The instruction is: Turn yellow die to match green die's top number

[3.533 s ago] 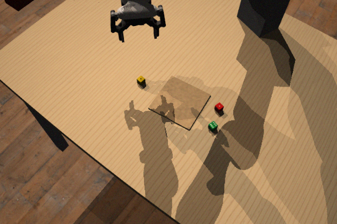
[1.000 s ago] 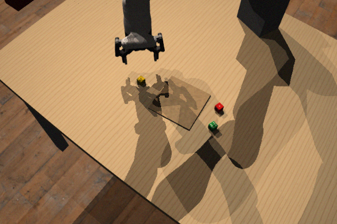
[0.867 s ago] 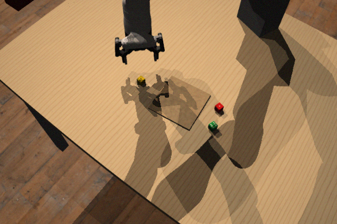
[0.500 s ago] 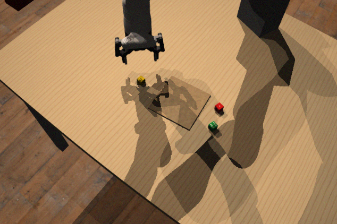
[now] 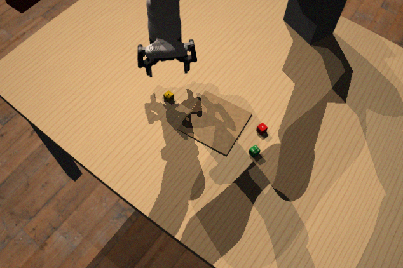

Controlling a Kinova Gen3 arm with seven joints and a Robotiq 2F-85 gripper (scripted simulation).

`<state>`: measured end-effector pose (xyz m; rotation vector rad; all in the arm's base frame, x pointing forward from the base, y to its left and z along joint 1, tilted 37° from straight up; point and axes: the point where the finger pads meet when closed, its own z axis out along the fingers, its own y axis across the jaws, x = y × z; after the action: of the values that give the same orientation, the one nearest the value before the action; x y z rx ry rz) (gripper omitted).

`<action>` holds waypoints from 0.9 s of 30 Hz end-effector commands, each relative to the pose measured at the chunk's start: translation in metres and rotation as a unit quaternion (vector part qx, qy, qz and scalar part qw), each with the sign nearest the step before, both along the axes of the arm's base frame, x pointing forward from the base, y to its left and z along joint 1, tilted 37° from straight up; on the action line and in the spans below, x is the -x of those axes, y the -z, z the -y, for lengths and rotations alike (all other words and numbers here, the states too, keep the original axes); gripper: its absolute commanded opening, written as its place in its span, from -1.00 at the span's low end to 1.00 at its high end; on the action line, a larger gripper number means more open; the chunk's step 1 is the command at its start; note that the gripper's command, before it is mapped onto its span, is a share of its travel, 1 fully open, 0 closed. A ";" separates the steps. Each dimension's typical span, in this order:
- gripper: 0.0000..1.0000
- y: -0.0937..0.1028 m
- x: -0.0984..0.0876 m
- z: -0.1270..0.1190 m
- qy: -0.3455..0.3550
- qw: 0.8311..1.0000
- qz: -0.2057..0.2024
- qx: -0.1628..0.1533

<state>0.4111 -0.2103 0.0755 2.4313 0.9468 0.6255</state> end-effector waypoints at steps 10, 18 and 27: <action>1.00 0.003 0.001 -0.009 -0.001 1.000 0.000 0.000; 1.00 0.009 0.003 -0.025 -0.001 1.000 0.000 0.000; 1.00 0.017 0.005 -0.047 -0.001 1.000 0.000 0.000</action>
<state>0.4073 -0.1777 0.0642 2.4269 0.9152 0.6290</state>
